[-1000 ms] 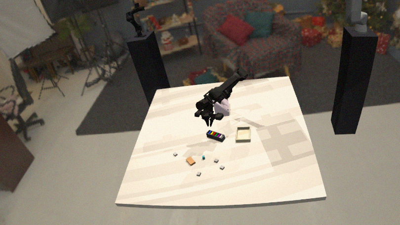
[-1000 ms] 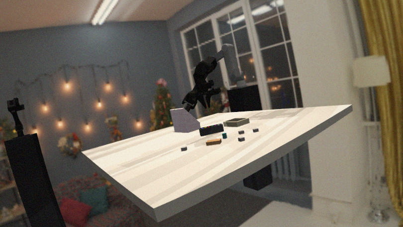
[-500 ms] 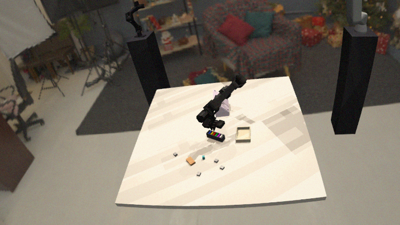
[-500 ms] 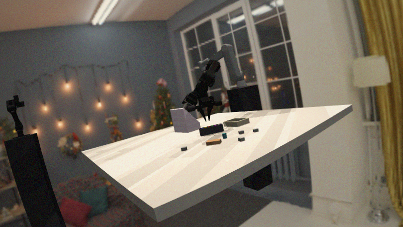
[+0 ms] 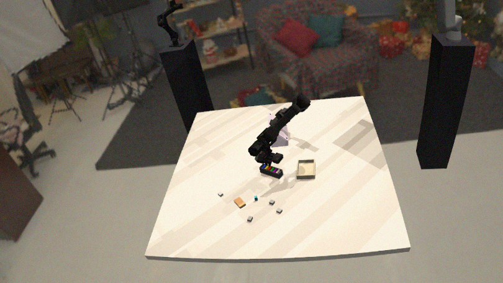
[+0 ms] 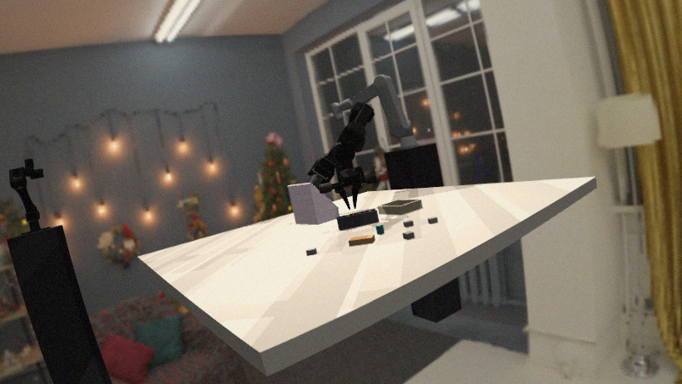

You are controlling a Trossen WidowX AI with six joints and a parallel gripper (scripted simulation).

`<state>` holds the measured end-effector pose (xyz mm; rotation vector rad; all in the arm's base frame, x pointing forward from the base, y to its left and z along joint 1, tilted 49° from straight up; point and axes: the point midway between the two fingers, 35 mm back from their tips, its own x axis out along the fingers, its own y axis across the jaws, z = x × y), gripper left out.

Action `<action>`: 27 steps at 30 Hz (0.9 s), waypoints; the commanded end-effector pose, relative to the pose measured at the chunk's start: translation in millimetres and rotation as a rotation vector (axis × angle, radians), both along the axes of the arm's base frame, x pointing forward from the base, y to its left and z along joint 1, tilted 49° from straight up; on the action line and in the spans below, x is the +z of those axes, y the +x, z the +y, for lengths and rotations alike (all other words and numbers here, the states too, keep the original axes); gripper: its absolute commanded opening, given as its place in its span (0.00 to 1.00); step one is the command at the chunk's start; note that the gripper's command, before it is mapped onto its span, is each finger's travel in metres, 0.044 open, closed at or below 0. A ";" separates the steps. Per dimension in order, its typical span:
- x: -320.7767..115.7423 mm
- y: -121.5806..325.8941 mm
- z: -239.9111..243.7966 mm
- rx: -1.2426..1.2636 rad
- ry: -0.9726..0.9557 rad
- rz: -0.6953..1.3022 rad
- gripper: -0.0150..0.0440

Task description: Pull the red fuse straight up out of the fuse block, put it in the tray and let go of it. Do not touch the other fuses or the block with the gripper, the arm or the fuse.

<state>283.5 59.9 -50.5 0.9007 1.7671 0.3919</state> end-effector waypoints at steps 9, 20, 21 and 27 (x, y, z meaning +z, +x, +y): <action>-6.7 -2.2 8.8 -0.006 0.003 0.005 0.37; -10.7 -3.4 13.8 -0.006 0.004 0.005 0.37; -11.3 -3.5 14.4 -0.006 0.004 0.005 0.37; -14.8 -4.4 18.5 -0.006 0.004 0.006 0.37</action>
